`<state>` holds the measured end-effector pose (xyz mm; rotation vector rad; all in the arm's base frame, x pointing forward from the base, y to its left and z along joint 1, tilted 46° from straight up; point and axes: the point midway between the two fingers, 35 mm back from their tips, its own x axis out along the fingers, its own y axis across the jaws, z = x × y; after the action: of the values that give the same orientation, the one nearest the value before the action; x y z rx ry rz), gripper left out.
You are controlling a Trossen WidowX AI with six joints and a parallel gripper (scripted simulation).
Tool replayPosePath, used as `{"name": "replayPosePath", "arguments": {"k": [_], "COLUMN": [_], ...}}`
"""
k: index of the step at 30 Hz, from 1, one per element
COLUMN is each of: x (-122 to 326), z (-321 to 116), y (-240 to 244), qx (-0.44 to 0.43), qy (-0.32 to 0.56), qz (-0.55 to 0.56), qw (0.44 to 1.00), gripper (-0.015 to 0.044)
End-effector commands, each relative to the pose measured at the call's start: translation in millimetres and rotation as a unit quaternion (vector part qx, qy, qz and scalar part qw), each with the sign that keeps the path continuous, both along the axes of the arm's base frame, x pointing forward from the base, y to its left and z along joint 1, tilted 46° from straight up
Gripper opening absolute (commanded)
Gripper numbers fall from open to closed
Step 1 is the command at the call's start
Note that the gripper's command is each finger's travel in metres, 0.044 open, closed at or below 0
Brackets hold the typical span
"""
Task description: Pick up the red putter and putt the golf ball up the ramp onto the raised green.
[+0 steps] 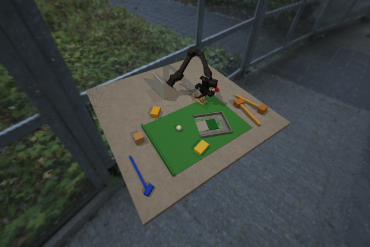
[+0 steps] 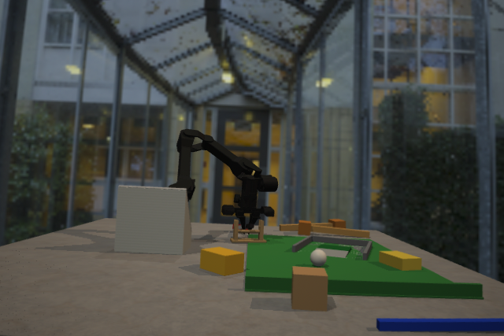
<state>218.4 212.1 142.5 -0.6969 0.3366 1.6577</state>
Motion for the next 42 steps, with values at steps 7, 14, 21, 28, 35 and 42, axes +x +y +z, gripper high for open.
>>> {"name": "replayPosePath", "arguments": {"k": [7, 14, 21, 28, 35, 42], "x": [8.1, 6.2, 7.9, 33.1, 56.4, 76.4], "z": [31.4, 57.2, 58.0, 44.1, 28.9, 12.4], "y": [-32.6, -57.8, -64.7, -85.5, -110.8, -139.7], "qx": [-0.002, 0.001, -0.003, -0.002, 0.007, 0.023], "qy": [-0.006, -0.004, 0.013, 0.150, 0.287, 0.417], "qz": [0.001, 0.000, -0.014, -0.123, -0.230, -0.324], "qw": [1.000, 1.000, 1.000, 0.981, 0.930, 0.849], "gripper": [0.0000, 0.0000, 0.0000, 0.0000, 0.0000, 0.0000]}}
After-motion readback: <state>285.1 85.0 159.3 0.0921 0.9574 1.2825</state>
